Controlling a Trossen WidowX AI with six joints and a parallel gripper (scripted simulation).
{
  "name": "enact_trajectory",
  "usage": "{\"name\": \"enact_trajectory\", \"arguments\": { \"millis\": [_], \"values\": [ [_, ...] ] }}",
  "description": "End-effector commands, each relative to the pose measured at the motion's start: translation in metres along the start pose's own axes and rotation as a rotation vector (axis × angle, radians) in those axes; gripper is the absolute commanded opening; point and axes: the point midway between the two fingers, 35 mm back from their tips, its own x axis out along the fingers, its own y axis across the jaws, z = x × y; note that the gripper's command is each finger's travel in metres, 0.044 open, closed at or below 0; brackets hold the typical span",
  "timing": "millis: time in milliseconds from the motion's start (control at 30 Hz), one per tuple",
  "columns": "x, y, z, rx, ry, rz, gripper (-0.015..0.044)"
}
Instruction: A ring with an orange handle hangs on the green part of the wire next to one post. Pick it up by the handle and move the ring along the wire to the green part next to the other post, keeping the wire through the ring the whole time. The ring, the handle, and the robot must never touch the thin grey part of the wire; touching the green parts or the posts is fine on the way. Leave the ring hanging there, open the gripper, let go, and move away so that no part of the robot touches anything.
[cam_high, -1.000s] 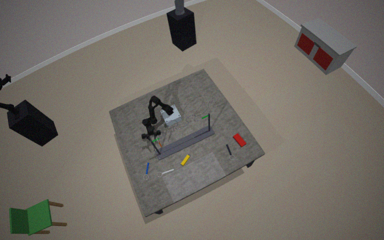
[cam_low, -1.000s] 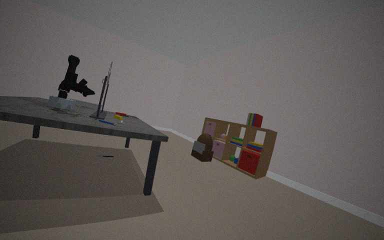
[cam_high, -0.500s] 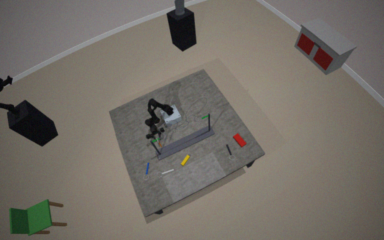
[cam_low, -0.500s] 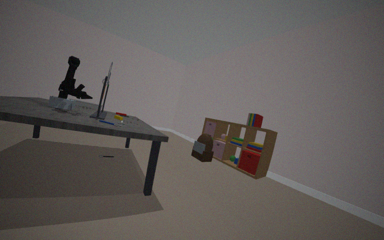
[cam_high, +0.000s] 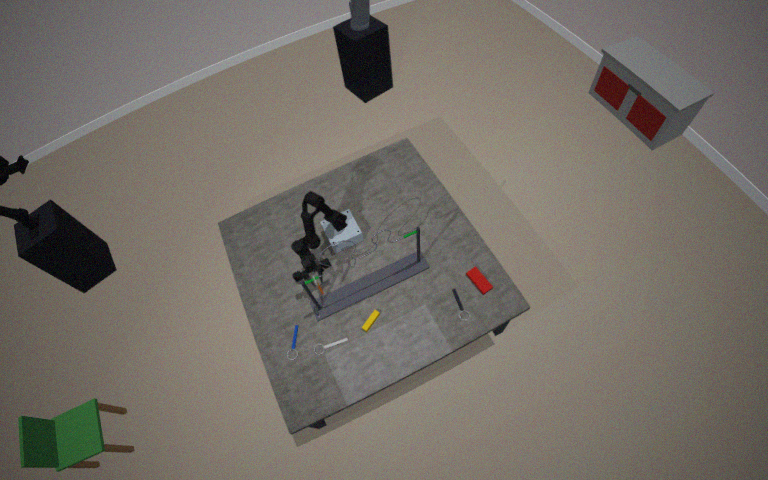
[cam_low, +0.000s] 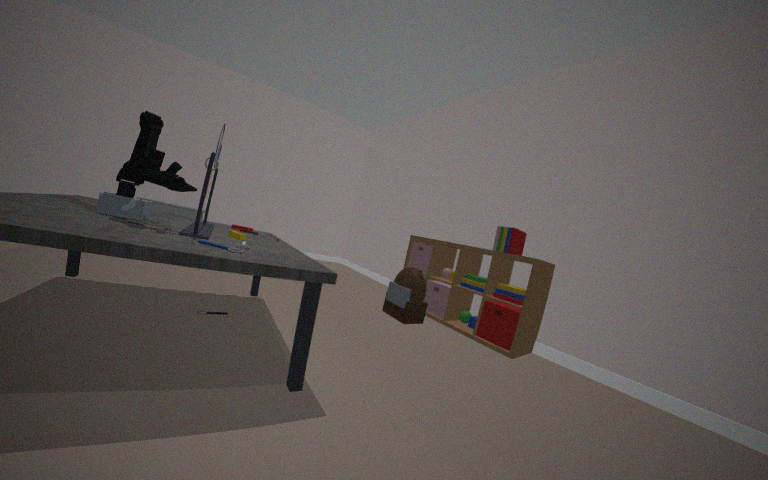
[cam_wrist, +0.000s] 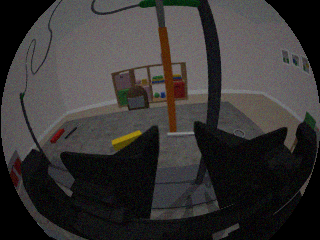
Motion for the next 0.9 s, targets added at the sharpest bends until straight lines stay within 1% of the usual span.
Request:
{"name": "enact_trajectory", "arguments": {
  "millis": [0, 867],
  "values": [
    [0.006, -0.001, 0.003, 0.000, -0.003, 0.000, 0.0160],
    [0.047, -0.001, 0.004, 0.000, -0.005, 0.000, 0.0160]
  ]
}}
